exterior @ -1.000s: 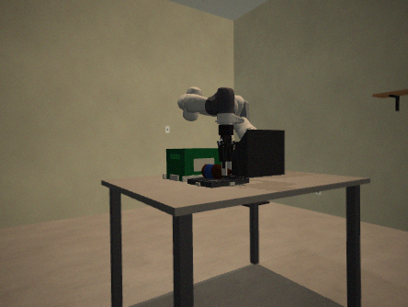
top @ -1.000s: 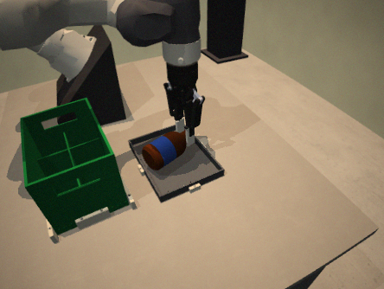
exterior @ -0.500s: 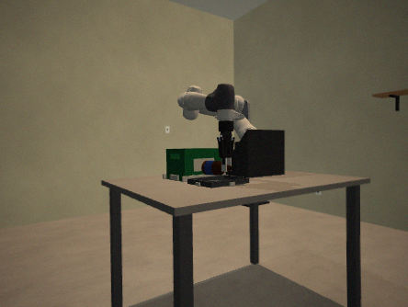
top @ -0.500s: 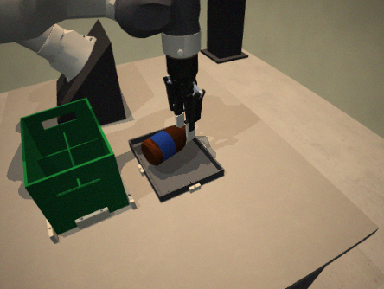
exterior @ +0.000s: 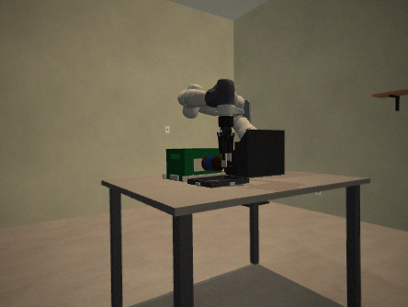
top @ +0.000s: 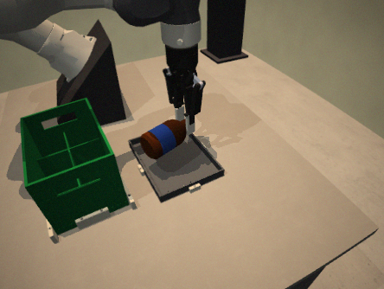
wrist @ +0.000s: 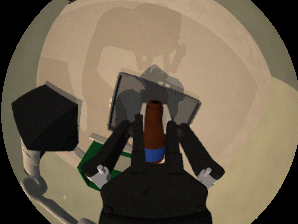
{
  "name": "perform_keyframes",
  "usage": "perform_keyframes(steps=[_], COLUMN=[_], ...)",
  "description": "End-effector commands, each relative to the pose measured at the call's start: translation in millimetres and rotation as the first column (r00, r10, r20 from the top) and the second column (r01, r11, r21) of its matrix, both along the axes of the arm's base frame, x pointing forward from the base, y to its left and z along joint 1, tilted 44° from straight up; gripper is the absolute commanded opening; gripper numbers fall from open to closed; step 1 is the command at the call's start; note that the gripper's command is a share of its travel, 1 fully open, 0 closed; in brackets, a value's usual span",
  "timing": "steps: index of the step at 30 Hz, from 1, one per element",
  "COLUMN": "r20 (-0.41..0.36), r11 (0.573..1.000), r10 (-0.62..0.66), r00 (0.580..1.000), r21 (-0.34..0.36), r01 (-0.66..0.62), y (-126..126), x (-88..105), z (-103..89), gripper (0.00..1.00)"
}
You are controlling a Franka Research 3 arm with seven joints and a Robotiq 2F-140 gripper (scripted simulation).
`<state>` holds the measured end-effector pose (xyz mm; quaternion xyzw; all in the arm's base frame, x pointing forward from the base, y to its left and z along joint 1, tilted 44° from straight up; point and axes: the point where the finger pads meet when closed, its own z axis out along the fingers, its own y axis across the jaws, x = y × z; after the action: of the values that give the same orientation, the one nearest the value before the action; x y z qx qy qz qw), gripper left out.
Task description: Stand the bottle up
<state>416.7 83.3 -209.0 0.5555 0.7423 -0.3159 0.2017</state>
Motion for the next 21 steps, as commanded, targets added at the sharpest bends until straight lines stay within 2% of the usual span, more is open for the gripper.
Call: perform_keyframes(steps=[1,21], r20=[-0.006,-0.006], r11=[1.000,1.000], r10=[0.004,0.004], r00=[1.000,1.000], r21=[-0.004,-0.004], r01=[-0.004,-0.004], y=[3,27], x=[-1.1,0.6], z=[4.9,28.8], gripper=[0.00,0.00])
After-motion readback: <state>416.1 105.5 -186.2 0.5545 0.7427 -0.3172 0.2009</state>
